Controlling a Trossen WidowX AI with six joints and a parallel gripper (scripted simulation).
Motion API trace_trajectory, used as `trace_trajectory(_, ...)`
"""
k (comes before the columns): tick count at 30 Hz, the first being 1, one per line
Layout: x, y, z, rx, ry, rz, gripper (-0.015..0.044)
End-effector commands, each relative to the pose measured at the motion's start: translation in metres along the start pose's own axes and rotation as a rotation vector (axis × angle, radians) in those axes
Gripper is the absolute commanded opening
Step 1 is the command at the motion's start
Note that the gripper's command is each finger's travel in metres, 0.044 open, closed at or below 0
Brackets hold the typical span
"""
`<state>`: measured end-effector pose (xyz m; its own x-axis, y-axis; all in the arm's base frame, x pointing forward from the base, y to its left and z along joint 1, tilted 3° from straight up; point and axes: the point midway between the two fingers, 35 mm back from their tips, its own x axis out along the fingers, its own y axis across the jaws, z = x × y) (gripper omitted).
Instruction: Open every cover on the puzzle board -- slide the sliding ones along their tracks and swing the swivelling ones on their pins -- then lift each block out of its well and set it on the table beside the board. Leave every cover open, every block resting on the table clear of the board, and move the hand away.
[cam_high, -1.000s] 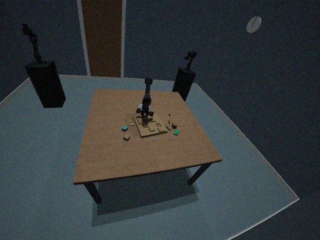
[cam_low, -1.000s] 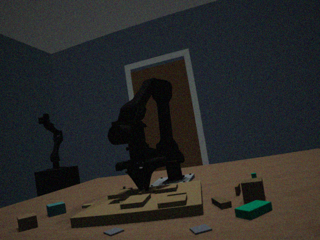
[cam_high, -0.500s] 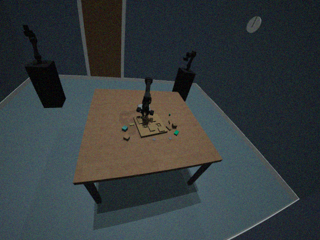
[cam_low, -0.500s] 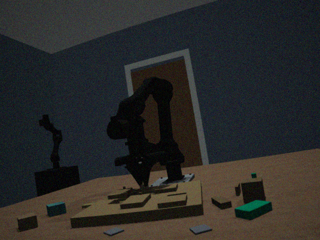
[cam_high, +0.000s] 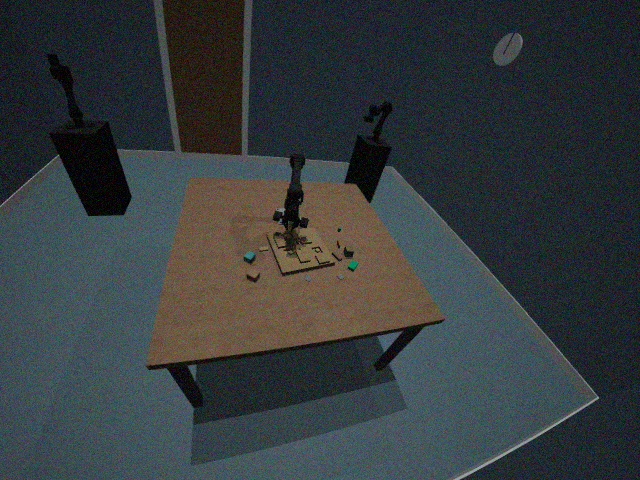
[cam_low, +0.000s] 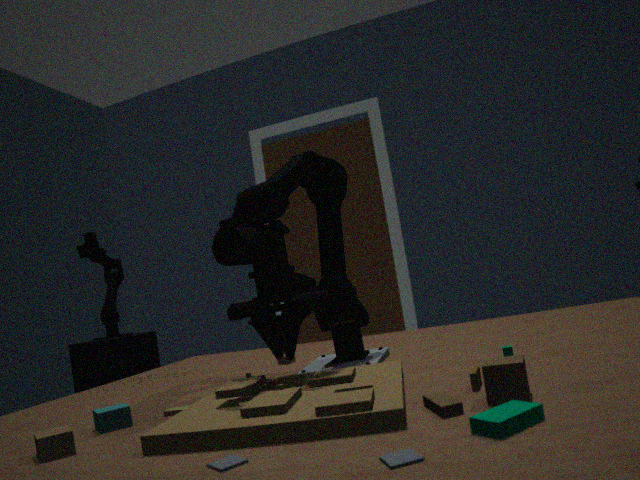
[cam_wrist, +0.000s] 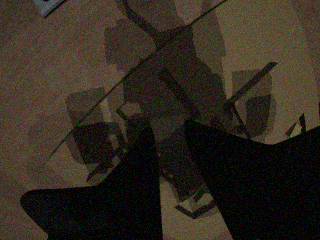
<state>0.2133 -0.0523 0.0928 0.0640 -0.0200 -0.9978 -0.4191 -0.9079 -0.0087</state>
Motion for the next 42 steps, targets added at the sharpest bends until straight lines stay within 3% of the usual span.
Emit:
trace_trajectory(1,-0.008,0.000,-0.001,0.002,0.013,-0.003,0.0080)
trace_trajectory(23,-0.057,0.000,0.000,0.002,0.013,-0.003,0.0080)
trace_trajectory(42,-0.060,-0.053,-0.004,0.002,0.008,-0.009,0.0080)
